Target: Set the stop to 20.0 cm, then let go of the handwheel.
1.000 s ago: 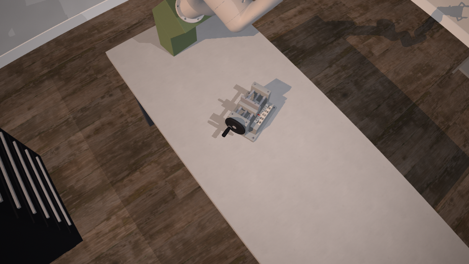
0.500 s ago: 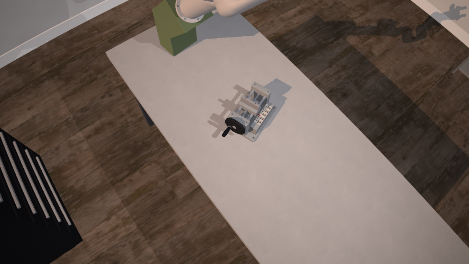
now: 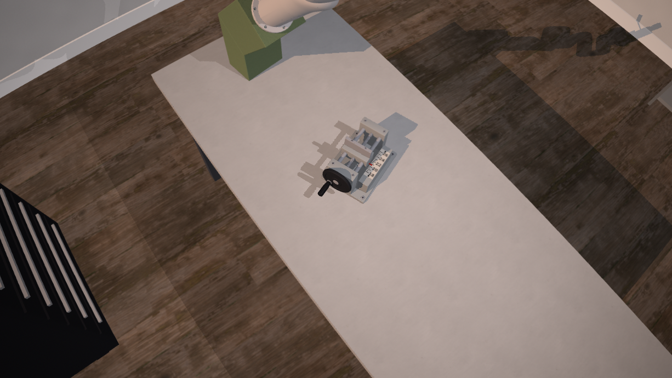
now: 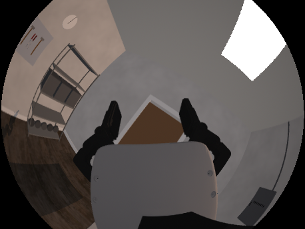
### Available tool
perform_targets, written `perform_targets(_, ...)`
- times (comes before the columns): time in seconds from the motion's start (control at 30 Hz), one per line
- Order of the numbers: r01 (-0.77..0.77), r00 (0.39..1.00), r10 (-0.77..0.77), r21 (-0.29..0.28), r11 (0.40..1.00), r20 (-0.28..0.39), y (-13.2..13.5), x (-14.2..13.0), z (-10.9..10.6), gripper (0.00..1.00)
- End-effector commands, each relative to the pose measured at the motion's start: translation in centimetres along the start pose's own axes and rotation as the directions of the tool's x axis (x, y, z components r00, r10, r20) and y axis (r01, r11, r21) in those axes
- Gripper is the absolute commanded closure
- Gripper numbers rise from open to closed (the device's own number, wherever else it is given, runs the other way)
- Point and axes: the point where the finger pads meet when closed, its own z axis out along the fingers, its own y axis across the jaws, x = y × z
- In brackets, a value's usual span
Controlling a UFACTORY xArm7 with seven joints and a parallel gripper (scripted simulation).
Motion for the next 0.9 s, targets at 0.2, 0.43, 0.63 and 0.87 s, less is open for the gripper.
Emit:
perform_targets(0.2,0.515,0.856,-0.481,0.243,0.822,-0.19,-9.6,-6.3,-7.5,0.0)
perform_targets(0.43,0.731,0.682,-0.638,0.321,0.602,-0.357,-13.5,-10.7,-13.2,0.0)
perform_targets(0.63,0.864,0.502,-0.694,0.34,0.372,-0.516,-15.5,-13.6,-17.3,0.0)
perform_targets(0.87,0.917,0.391,-0.686,0.327,0.23,-0.614,-16.7,-16.1,-21.1,0.0)
